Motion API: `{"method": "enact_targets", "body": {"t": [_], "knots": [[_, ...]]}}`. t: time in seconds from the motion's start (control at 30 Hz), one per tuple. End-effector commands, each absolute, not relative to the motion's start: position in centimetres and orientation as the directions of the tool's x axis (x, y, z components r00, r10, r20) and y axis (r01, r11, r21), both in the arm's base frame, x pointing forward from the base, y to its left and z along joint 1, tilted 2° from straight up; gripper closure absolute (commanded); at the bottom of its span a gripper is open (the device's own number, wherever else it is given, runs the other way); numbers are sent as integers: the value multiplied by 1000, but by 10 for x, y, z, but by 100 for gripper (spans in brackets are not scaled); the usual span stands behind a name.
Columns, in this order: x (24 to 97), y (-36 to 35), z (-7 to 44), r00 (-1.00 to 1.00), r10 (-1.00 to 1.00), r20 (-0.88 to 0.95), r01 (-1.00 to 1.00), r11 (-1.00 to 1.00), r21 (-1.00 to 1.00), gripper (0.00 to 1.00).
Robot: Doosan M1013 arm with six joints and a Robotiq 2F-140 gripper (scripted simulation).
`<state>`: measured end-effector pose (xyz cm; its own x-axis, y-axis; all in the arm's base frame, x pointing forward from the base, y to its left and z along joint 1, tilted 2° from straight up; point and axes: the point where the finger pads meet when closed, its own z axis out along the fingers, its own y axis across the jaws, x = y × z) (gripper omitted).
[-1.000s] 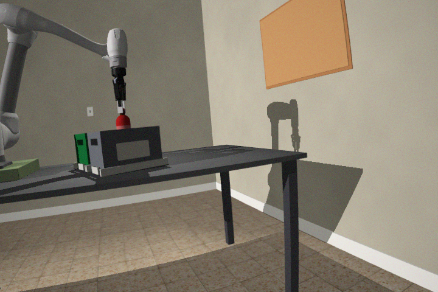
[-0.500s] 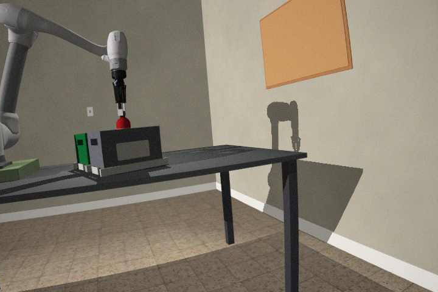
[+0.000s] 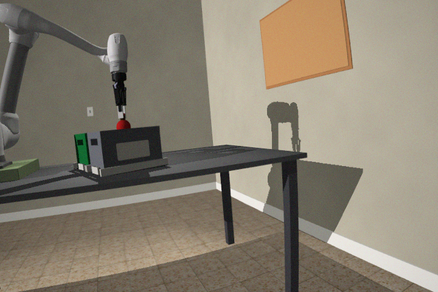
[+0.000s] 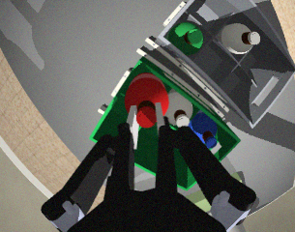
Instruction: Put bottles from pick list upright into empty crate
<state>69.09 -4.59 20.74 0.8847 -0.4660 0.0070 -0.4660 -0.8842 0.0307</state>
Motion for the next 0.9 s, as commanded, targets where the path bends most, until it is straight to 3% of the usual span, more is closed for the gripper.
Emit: {"method": "enact_targets", "body": {"t": [0.0, 0.87], "knots": [[691, -46, 205, 885, -466, 7, -466, -884, 30, 100], [691, -47, 183, 885, -466, 7, -466, -884, 30, 100]]}}
